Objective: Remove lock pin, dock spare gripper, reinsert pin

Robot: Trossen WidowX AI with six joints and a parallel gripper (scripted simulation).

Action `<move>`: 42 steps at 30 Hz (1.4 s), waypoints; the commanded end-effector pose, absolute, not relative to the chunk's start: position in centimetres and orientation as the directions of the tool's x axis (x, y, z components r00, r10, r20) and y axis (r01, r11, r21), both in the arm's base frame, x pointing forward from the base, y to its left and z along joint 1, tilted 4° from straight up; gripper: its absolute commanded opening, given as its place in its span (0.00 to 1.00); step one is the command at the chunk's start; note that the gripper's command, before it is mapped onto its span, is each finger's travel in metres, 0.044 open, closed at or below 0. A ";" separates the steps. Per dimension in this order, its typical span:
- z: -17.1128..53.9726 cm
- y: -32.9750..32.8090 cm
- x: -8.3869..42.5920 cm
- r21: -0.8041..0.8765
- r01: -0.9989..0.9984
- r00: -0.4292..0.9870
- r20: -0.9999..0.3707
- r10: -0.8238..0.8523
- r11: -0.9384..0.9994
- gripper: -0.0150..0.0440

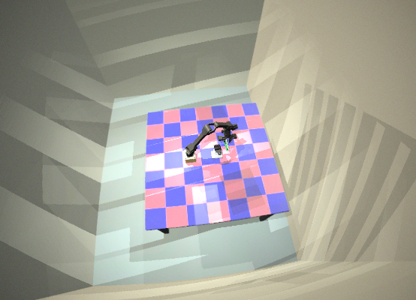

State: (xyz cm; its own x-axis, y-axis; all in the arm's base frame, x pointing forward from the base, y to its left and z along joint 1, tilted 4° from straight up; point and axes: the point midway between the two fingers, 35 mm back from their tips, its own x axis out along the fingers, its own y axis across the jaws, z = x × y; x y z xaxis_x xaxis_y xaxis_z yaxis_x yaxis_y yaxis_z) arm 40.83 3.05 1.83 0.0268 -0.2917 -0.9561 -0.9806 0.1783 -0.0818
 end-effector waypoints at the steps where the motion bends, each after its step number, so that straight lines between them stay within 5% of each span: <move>1: 1.1 2.9 40.9 -0.080 -0.981 0.025 -0.954 -0.298 0.174 0.56; 22: -1.6 2.7 41.0 -0.080 -0.981 0.025 -0.954 -0.298 0.174 0.56; 29: -1.6 2.7 41.0 -0.080 -0.981 0.025 -0.954 -0.298 0.174 0.25; 42: -0.9 2.8 41.0 -0.080 -0.981 0.025 -0.954 -0.298 0.174 0.25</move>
State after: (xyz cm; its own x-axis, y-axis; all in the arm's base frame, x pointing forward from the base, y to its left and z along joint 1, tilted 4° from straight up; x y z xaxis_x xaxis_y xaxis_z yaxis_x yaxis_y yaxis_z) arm 40.96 2.81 -1.48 0.0224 -0.2935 -0.9557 -0.9811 0.1773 -0.0774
